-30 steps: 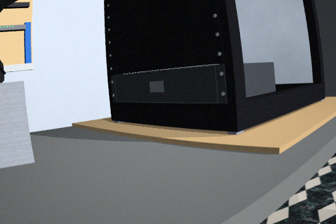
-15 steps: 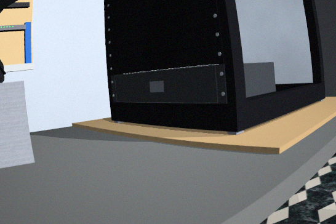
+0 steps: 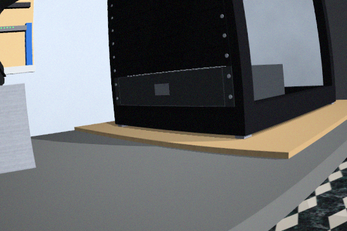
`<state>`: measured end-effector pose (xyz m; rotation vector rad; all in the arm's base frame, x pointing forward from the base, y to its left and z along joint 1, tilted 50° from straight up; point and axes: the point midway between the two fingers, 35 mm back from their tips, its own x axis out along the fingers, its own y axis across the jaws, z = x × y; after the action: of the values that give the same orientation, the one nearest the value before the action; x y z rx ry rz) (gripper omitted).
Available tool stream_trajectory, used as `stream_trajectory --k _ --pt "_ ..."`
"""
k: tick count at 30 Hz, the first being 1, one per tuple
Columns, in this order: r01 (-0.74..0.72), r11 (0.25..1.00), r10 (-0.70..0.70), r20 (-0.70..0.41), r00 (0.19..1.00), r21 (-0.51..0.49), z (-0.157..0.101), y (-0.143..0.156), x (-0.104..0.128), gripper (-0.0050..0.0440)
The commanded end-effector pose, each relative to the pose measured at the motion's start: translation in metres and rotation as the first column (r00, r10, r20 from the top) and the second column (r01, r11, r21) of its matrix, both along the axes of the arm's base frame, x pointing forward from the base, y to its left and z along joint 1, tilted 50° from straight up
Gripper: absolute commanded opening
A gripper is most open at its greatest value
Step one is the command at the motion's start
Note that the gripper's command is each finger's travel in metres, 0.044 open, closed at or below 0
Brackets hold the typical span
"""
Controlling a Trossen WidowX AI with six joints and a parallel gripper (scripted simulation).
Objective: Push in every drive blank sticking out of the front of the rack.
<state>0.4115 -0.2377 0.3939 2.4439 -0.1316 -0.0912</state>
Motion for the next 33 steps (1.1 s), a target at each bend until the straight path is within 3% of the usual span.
stream_trajectory --k 1,33 --pt "0.004 1.000 -0.004 0.014 1.000 -0.011 0.0074 -0.0009 0.0016 -0.0050" --pt "0.004 1.000 -0.004 0.014 1.000 -0.011 0.0077 -0.0012 0.0048 -0.0050"
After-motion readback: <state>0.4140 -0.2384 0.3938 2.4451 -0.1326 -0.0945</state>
